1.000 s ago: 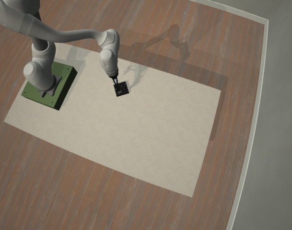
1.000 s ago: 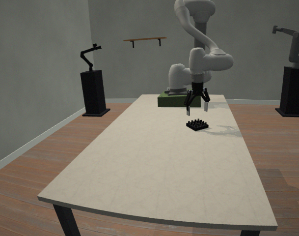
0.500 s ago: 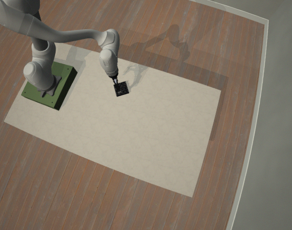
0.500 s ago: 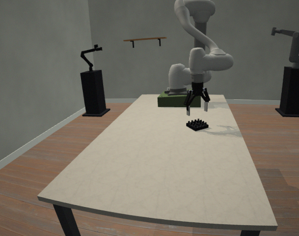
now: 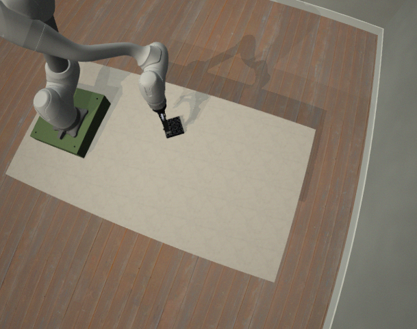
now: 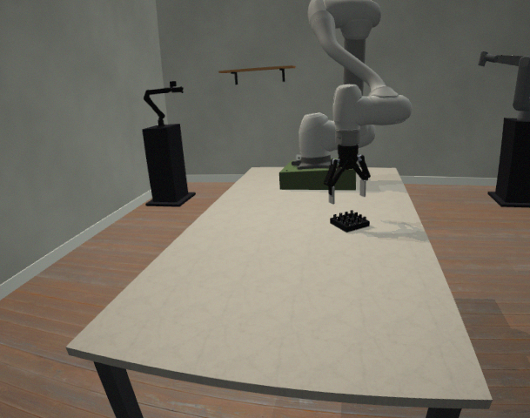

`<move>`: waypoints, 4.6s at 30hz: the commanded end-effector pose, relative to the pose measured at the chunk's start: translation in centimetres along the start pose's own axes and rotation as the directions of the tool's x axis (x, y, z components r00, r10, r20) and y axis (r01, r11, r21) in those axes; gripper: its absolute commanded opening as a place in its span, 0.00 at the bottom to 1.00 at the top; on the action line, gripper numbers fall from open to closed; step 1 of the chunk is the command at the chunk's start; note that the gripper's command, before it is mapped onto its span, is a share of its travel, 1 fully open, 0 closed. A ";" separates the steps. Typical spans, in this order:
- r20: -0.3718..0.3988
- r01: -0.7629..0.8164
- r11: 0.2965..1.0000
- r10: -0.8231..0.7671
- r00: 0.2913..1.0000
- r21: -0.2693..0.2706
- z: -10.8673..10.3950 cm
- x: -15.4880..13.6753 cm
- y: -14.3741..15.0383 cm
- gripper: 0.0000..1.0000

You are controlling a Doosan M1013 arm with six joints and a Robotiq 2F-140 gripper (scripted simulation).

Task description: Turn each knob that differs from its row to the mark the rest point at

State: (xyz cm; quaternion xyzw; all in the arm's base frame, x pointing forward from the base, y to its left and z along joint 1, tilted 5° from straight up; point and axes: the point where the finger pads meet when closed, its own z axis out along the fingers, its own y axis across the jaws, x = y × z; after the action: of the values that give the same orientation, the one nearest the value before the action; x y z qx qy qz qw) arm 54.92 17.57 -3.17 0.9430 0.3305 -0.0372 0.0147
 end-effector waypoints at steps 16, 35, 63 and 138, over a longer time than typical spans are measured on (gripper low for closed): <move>0.000 0.000 1.000 0.000 1.000 0.000 0.0 -3.2 0.0 1.00; 0.000 0.000 1.000 0.000 1.000 0.000 0.0 -4.0 -0.1 1.00; 0.000 0.000 1.000 0.000 1.000 0.000 0.0 -4.0 -0.1 1.00; -0.001 -0.017 1.000 0.017 1.000 0.000 -2.0 -0.9 -0.2 0.12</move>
State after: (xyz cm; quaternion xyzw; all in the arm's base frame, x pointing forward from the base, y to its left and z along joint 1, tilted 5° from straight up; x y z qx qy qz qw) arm 54.17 17.29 -1.07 0.9458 0.3223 -0.0370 0.0148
